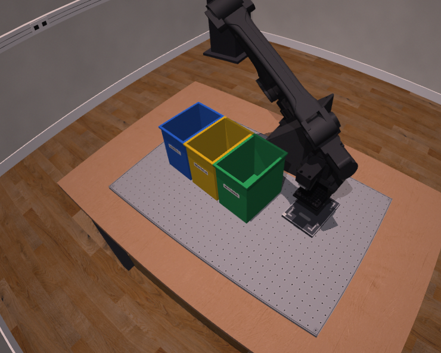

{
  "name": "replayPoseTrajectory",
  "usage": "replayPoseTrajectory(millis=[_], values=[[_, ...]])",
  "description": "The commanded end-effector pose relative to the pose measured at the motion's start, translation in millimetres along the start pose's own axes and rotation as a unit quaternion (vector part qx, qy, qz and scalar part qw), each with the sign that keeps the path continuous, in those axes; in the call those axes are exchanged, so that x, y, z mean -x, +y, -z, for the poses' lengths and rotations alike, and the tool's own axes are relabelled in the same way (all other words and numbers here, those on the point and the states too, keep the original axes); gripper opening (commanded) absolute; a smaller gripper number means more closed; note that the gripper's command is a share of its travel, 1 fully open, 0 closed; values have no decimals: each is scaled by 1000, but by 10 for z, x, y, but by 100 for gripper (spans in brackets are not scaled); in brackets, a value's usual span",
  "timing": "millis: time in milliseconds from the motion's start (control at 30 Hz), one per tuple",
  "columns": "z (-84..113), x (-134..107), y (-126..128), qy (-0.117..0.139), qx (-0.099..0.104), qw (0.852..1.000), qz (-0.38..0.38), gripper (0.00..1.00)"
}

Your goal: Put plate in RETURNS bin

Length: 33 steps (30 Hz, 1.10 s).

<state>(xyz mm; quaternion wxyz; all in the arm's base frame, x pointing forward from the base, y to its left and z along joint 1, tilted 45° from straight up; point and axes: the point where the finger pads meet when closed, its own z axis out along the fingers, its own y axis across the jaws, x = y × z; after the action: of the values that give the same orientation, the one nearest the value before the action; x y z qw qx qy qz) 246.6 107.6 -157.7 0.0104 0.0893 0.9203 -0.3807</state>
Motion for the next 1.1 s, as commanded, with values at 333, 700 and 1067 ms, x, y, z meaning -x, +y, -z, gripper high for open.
replayPoseTrajectory(millis=[333,700,1067], values=[[389,132,167,-14,21,1000,-13,0],[566,129,167,-14,22,1000,-13,0],[696,102,171,-12,17,1000,-10,0]])
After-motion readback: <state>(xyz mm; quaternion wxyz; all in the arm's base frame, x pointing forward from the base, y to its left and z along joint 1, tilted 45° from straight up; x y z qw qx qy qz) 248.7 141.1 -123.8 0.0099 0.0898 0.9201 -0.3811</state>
